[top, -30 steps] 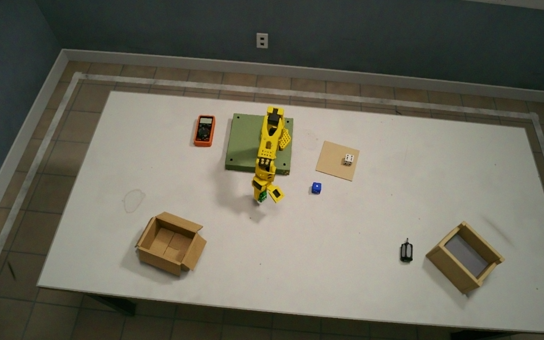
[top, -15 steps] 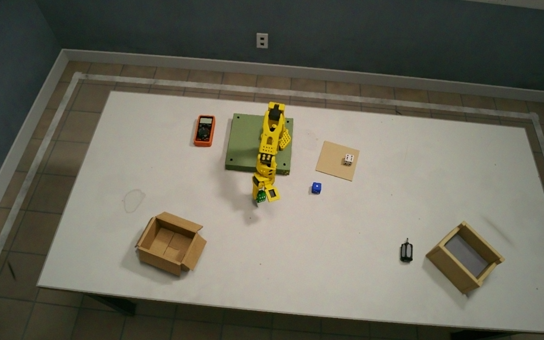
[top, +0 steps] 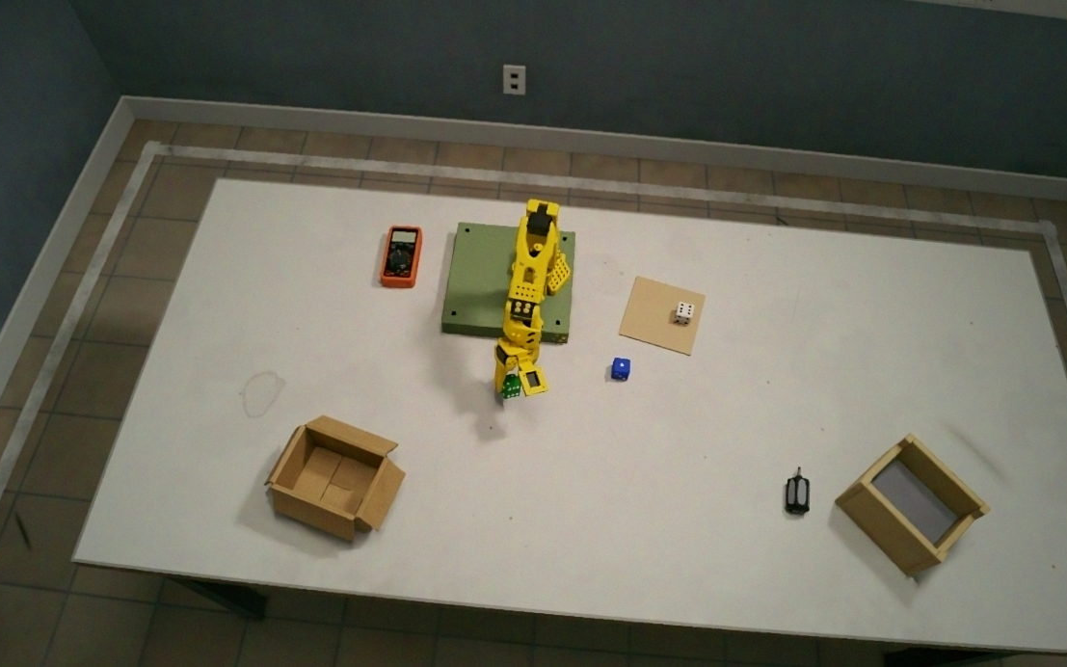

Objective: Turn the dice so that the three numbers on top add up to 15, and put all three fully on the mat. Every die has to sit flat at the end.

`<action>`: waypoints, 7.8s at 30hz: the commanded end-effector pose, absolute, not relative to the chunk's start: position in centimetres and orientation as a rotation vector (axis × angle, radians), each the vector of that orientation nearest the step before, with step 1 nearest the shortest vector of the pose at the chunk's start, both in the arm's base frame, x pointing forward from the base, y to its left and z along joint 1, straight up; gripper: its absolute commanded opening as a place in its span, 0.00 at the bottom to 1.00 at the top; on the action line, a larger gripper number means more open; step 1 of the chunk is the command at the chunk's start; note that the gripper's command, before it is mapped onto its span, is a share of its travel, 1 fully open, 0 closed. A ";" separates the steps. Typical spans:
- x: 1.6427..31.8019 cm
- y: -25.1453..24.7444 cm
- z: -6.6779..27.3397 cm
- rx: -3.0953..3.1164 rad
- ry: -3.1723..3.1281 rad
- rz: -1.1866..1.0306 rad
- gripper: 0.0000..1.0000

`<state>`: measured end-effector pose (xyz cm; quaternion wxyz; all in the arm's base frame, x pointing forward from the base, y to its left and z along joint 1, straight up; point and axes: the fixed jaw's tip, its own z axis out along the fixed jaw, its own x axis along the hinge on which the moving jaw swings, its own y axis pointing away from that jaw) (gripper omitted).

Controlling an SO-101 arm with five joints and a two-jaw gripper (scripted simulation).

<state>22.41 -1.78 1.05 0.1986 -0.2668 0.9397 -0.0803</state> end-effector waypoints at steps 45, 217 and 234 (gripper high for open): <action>24.9 -2.6 1.2 0.090 2.028 -0.113 0.00; 24.6 -2.6 -2.1 0.152 1.965 -0.076 0.00; 24.6 -2.6 -2.2 0.152 1.965 -0.076 0.02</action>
